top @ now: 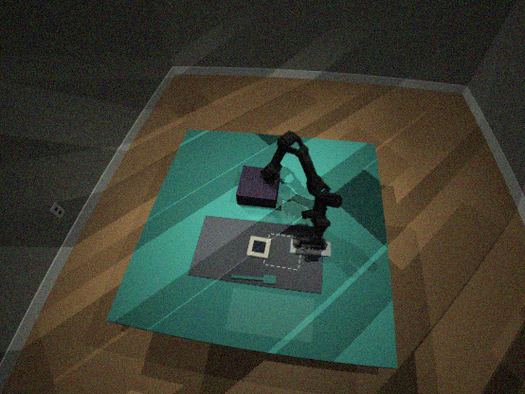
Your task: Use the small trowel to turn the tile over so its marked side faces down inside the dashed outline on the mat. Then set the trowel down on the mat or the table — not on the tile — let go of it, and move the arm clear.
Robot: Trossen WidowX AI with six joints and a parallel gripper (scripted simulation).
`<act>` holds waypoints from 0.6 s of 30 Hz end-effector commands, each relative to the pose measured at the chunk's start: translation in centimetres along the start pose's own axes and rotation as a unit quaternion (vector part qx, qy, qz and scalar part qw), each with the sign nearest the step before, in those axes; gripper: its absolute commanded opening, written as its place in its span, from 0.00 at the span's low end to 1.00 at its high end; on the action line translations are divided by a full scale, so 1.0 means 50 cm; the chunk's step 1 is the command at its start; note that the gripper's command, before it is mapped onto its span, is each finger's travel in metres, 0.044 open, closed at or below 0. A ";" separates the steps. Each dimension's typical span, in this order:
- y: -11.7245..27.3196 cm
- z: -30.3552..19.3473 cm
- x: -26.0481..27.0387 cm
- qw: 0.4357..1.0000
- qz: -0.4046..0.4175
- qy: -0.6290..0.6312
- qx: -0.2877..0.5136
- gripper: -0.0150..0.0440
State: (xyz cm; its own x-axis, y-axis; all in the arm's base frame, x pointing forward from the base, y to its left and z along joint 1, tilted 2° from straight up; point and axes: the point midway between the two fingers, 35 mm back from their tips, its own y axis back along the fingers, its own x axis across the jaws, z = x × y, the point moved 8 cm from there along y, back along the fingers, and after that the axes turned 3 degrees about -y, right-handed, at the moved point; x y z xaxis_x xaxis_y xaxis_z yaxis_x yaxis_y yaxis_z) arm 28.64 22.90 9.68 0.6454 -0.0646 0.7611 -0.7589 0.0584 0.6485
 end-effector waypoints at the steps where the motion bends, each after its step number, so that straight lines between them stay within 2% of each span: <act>1: 0.005 0.006 -0.007 0.999 0.014 -0.051 -0.002 0.76; 18: -0.024 0.004 -0.005 0.998 0.012 -0.055 -0.005 0.76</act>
State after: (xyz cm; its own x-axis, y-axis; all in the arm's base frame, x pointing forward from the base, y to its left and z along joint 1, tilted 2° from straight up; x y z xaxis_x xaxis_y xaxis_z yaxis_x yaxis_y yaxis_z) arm 28.88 22.60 9.04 0.6134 -0.1651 0.7723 -0.7735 0.0721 0.6297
